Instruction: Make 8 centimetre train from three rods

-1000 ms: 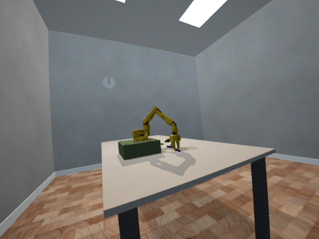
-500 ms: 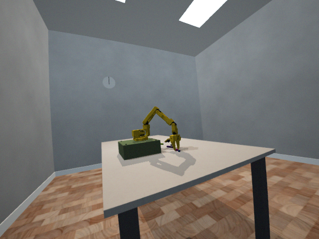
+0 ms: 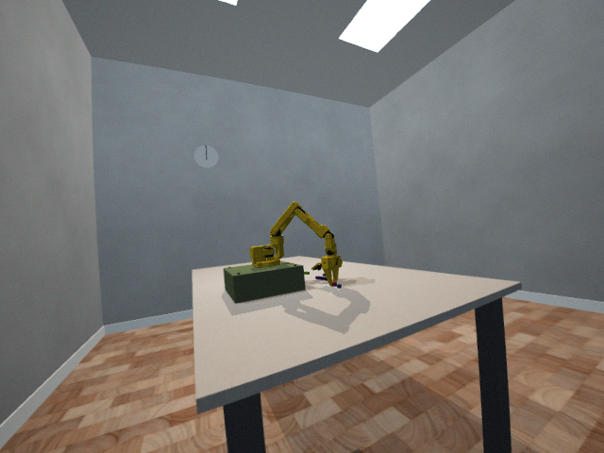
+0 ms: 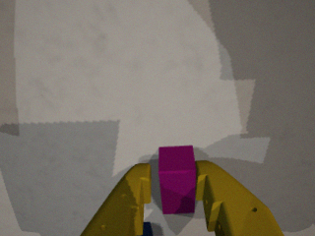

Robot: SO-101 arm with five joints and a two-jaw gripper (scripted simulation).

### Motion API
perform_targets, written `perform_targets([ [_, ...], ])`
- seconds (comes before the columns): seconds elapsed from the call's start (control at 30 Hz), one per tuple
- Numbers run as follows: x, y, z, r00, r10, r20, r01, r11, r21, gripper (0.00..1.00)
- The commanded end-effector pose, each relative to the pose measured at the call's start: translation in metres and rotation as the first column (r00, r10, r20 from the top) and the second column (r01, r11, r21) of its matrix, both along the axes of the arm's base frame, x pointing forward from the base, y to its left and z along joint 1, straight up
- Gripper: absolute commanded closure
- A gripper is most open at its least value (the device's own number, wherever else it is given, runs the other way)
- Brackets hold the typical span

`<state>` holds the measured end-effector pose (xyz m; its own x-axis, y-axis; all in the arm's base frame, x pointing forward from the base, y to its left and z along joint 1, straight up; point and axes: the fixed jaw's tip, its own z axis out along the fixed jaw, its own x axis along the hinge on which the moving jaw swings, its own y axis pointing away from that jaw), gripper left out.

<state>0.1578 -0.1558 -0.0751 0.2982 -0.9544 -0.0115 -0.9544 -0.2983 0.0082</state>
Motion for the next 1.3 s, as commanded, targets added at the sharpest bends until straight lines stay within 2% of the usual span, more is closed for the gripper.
perform_targets([
  [0.0, -0.0007, -0.0012, -0.0023, 1.0, 0.002, 0.001, -0.002, 1.0, 0.001, 0.95],
  [0.27, -0.0007, -0.0012, -0.0023, 1.0, 0.002, 0.001, -0.002, 1.0, 0.001, 0.99],
  [1.27, -0.0006, -0.0012, -0.002, 1.0, 0.002, 0.001, -0.002, 1.0, 0.001, 1.0],
])
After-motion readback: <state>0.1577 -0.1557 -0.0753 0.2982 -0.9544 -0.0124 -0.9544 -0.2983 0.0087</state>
